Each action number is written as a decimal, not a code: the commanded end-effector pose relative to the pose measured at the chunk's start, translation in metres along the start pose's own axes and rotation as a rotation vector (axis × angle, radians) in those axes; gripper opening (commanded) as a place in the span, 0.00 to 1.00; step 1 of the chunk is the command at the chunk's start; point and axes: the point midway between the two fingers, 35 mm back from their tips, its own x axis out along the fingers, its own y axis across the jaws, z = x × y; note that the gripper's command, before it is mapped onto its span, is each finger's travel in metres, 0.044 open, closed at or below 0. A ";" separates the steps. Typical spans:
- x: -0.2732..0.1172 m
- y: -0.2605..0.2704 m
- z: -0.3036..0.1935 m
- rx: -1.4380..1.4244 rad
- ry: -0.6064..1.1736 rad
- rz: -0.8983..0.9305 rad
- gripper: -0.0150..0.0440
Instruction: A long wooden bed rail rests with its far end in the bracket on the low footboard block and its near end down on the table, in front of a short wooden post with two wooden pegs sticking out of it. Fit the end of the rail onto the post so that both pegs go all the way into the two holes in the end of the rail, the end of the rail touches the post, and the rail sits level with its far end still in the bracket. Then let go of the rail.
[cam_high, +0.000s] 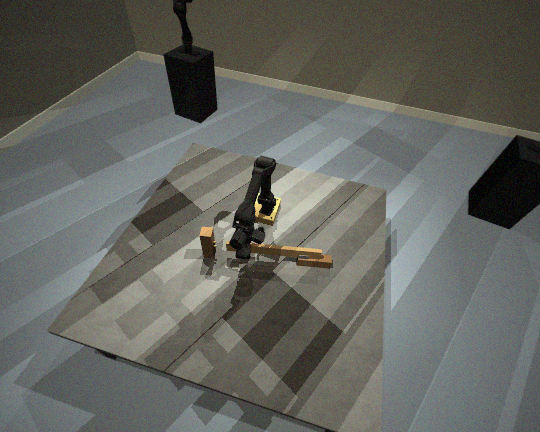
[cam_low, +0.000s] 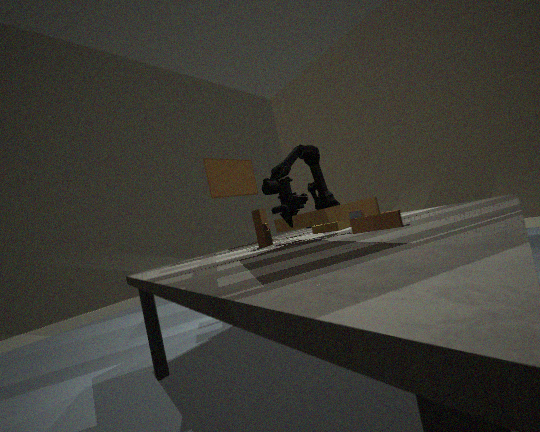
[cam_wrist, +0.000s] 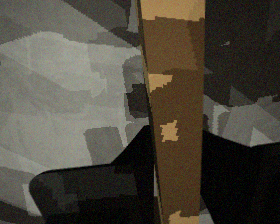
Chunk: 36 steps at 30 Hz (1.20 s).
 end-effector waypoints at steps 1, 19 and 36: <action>-0.007 -0.003 0.000 0.002 -0.006 -0.017 0.25; -0.002 -0.003 0.001 0.002 -0.006 -0.017 0.25; -0.005 -0.001 0.000 0.002 -0.006 -0.017 0.25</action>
